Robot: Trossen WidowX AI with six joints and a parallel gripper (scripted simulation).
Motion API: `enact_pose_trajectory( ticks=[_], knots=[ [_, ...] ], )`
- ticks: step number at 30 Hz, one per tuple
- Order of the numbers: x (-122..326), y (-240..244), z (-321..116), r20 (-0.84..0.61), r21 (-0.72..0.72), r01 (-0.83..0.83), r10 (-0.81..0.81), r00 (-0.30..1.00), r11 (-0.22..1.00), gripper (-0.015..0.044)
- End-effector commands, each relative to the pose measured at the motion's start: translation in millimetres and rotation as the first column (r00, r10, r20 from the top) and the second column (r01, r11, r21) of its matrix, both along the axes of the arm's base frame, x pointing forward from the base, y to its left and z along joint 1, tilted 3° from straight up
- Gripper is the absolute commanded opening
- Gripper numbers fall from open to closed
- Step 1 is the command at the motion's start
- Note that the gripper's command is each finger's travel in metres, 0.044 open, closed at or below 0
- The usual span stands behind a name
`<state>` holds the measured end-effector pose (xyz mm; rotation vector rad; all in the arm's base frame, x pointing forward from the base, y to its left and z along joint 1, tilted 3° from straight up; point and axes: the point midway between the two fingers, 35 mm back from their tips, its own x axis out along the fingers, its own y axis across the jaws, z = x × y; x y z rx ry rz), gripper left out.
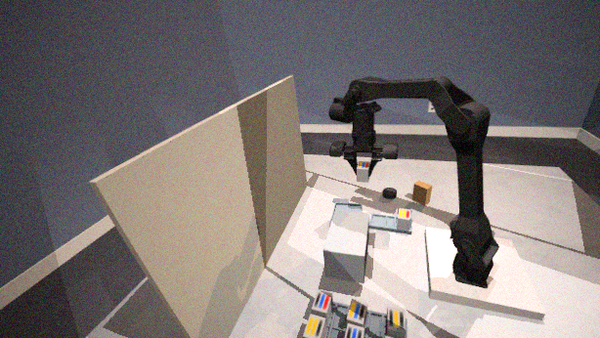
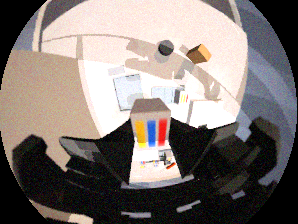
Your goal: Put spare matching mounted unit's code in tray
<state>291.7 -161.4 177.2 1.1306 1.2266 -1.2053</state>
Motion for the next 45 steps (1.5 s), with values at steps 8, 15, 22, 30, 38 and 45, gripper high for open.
enact_pose_trajectory(
  ticks=[8, 15, 22, 30, 38, 45],
  knots=[
    [36, -4, -1, 0.005, 0.002, 0.004, -0.004, 1.000, 1.000, 0.0000],
    [57, -5, -4, 0.007, 0.003, 0.004, -0.004, 1.000, 1.000, 0.0000],
    [58, -5, -7, 0.007, 0.003, 0.004, -0.004, 1.000, 1.000, 0.0000],
    [59, -6, -12, 0.007, 0.002, 0.004, -0.004, 1.000, 1.000, 0.0000],
    [60, -7, -18, 0.007, 0.002, 0.004, -0.004, 1.000, 1.000, 0.0000],
    [61, -7, -23, 0.007, 0.002, 0.004, -0.004, 1.000, 1.000, 0.0000]
  ],
)
